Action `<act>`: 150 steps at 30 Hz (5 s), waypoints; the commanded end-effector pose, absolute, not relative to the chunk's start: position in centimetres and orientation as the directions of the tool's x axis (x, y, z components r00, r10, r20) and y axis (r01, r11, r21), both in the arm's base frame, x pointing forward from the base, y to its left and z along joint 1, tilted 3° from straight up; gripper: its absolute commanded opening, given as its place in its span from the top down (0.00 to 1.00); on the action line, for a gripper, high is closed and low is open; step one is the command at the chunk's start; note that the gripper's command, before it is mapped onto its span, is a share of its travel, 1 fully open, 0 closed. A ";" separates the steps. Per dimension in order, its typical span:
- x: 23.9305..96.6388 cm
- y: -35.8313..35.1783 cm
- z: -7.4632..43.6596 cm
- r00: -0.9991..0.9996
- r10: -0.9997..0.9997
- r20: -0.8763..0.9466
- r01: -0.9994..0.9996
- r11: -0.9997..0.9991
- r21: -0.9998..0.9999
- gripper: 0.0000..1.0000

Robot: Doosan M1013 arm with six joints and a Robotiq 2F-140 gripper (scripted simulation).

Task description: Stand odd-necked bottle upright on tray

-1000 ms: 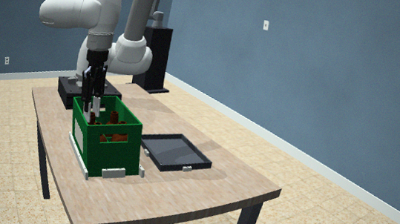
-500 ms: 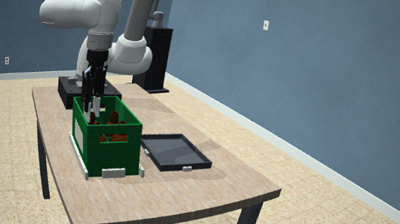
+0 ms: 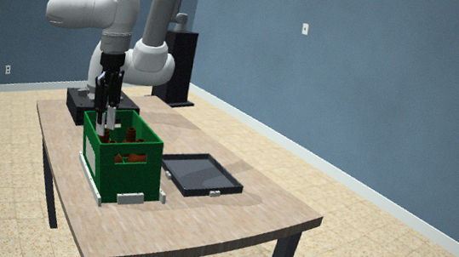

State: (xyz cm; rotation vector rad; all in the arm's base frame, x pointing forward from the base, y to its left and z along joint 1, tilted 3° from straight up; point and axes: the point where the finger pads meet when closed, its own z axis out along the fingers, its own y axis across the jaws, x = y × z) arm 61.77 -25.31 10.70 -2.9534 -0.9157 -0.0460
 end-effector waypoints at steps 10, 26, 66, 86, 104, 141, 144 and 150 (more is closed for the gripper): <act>61.9 -25.6 14.8 0.826 0.562 0.044 0.563 -0.825 -0.035 0.62; 61.8 -25.8 17.8 0.826 0.562 0.044 0.563 -0.825 -0.035 0.62; 61.8 -25.8 17.9 0.826 0.562 0.044 0.563 -0.825 -0.035 1.00; 61.8 -25.8 17.9 0.826 0.562 0.044 0.563 -0.825 -0.035 1.00; 63.4 -17.3 18.4 0.826 0.562 0.044 0.563 -0.825 -0.035 1.00; 63.4 -17.3 18.4 0.826 0.562 0.044 0.563 -0.825 -0.035 0.62; 63.4 -17.3 18.4 0.826 0.562 0.044 0.563 -0.825 -0.035 0.62; 63.4 -17.3 18.3 0.826 0.562 0.044 0.563 -0.825 -0.035 0.62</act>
